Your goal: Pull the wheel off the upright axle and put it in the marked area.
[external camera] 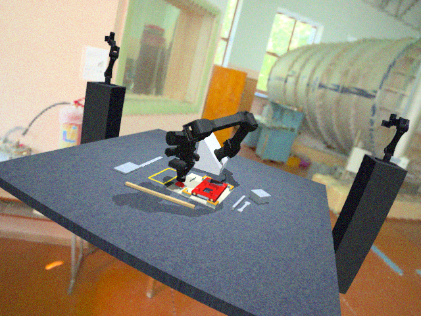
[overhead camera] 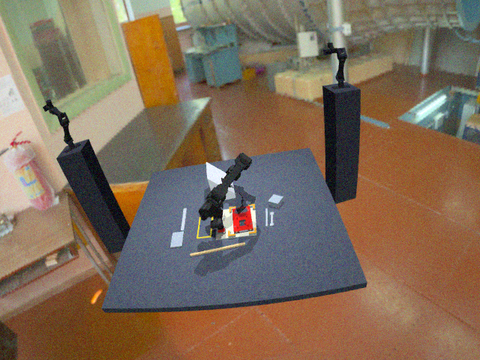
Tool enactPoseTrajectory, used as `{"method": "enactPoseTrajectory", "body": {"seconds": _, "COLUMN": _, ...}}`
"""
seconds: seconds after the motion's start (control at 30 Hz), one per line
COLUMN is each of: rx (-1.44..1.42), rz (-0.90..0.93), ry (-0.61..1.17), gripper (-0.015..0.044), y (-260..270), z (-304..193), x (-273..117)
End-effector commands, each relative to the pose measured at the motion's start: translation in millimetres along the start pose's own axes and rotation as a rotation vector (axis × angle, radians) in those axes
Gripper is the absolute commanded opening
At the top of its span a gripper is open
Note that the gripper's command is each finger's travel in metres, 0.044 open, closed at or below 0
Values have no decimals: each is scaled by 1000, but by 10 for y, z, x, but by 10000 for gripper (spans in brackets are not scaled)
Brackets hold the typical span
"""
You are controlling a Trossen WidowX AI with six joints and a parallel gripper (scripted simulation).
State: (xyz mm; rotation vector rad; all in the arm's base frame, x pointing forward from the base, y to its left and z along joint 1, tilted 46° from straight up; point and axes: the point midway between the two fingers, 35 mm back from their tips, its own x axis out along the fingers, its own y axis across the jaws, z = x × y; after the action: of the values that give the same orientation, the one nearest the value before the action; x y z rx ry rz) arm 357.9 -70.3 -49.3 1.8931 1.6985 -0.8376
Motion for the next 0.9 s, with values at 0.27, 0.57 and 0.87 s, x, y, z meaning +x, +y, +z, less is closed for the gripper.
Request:
{"method": "enactPoseTrajectory", "body": {"seconds": 0.27, "rx": 8, "rz": 4, "ry": 0, "gripper": 0, "y": -11, "z": 17, "x": -90}}
{"method": "enactPoseTrajectory", "body": {"seconds": 0.57, "rx": 8, "rz": 5, "ry": 0, "gripper": 0, "y": -11, "z": 18, "x": -120}}
{"method": "enactPoseTrajectory", "body": {"seconds": 0.87, "rx": 9, "rz": 6, "ry": 0, "gripper": 0, "y": -11, "z": 18, "x": -150}}
